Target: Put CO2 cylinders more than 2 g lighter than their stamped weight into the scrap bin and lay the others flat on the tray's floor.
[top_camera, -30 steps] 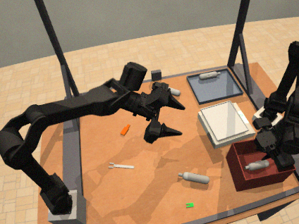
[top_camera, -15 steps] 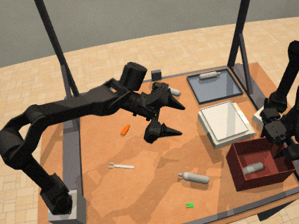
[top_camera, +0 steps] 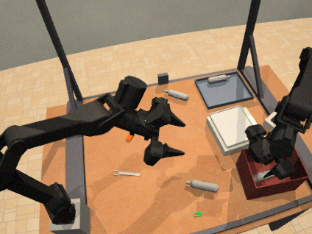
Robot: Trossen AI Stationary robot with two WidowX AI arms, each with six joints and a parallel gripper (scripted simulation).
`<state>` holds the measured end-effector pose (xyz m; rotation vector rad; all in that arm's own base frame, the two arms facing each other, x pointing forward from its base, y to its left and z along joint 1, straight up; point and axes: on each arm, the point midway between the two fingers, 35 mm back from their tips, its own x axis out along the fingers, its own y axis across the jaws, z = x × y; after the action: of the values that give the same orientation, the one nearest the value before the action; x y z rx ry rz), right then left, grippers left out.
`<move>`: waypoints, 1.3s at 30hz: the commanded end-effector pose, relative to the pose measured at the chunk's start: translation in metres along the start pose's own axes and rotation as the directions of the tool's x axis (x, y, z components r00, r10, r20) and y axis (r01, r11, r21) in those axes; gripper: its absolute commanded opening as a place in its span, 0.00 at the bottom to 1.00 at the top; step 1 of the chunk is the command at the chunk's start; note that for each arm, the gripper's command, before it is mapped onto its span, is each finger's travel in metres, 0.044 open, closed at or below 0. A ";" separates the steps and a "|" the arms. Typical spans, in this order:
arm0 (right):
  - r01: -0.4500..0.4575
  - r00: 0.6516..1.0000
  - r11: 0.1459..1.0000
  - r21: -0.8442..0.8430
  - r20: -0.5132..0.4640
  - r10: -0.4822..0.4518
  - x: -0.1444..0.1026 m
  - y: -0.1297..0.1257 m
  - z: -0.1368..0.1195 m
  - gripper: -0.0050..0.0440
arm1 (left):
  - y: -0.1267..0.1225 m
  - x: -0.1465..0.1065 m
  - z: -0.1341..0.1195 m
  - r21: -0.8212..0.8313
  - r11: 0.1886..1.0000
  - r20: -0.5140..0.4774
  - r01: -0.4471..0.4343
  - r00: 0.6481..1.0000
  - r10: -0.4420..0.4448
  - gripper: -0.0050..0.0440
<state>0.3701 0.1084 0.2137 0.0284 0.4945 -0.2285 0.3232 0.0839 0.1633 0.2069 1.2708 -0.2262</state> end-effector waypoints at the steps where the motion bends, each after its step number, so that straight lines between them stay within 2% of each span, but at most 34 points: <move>1: -0.090 0.995 0.995 -0.041 -0.043 0.089 -0.024 -0.043 -0.008 1.00 | -0.018 0.043 0.047 -0.072 0.997 0.015 -0.041 0.999 0.042 1.00; 8: -0.208 0.974 0.973 -0.103 -0.111 0.197 -0.050 -0.081 -0.045 1.00 | -0.052 0.086 0.086 -0.197 0.979 0.054 -0.052 0.997 0.064 1.00; 10: -0.208 0.974 0.973 -0.103 -0.111 0.197 -0.050 -0.081 -0.045 1.00 | -0.052 0.086 0.086 -0.197 0.979 0.054 -0.052 0.997 0.064 1.00; 15: -0.291 0.955 0.947 -0.133 -0.103 0.279 -0.074 -0.098 -0.068 1.00 | -0.069 0.105 0.099 -0.243 0.969 0.066 -0.050 0.996 0.067 1.00; 21: -0.355 0.934 0.920 -0.164 -0.089 0.345 -0.091 -0.106 -0.090 1.00 | -0.073 0.110 0.102 -0.255 0.966 0.071 -0.048 0.995 0.069 1.00; 33: -0.361 0.932 0.917 -0.167 -0.084 0.352 -0.093 -0.106 -0.090 1.00 | -0.073 0.110 0.102 -0.257 0.965 0.070 -0.045 0.995 0.065 1.00; 39: -0.361 0.932 0.918 -0.165 -0.084 0.352 -0.093 -0.106 -0.090 1.00 | -0.073 0.110 0.111 -0.175 0.983 0.052 -0.049 0.997 0.059 0.71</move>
<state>0.2257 0.0318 0.1805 -0.0509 0.5557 0.1736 0.4245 -0.0196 0.0776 0.0337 1.2302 -0.0346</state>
